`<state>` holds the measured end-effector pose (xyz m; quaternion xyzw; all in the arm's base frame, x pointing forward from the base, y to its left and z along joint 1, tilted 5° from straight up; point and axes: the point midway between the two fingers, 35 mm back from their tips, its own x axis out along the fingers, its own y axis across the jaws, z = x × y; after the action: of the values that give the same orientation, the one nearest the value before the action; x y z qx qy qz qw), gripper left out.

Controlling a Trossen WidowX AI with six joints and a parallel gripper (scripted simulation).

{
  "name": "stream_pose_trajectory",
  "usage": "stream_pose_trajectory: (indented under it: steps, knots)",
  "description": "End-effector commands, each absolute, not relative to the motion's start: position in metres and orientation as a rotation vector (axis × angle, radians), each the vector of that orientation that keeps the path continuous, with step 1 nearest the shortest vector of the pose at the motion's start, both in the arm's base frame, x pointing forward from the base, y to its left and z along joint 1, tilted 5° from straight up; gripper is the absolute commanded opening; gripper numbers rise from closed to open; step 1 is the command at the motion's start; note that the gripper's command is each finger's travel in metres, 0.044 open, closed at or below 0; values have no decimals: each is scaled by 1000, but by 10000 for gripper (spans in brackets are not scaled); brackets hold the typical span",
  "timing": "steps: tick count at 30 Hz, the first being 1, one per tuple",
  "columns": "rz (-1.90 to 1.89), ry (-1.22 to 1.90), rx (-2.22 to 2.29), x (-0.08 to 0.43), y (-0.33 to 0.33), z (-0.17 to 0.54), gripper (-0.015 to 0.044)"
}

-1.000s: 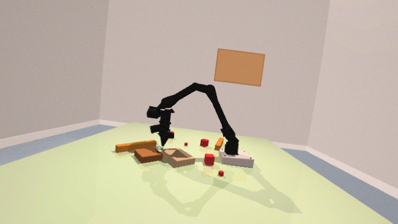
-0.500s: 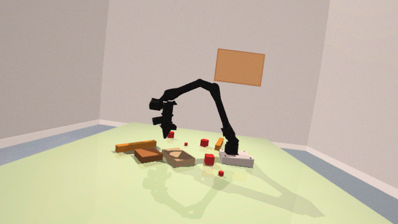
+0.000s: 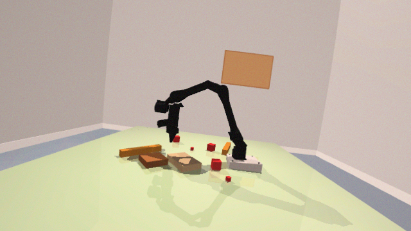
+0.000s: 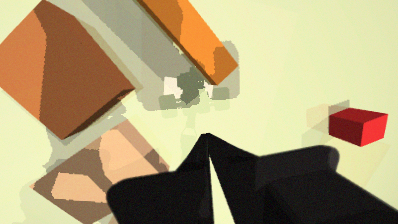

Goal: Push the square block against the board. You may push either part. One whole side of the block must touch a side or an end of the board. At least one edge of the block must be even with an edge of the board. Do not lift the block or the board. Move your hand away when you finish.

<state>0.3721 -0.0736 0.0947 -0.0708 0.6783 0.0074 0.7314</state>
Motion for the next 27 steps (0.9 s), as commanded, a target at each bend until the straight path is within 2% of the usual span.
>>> stream_pose_trajectory:
  steps: [1,27]
  knots:
    - [-92,1486,-41,370,-67,95,0]
    - [-750,1345,683,350,-24,90,0]
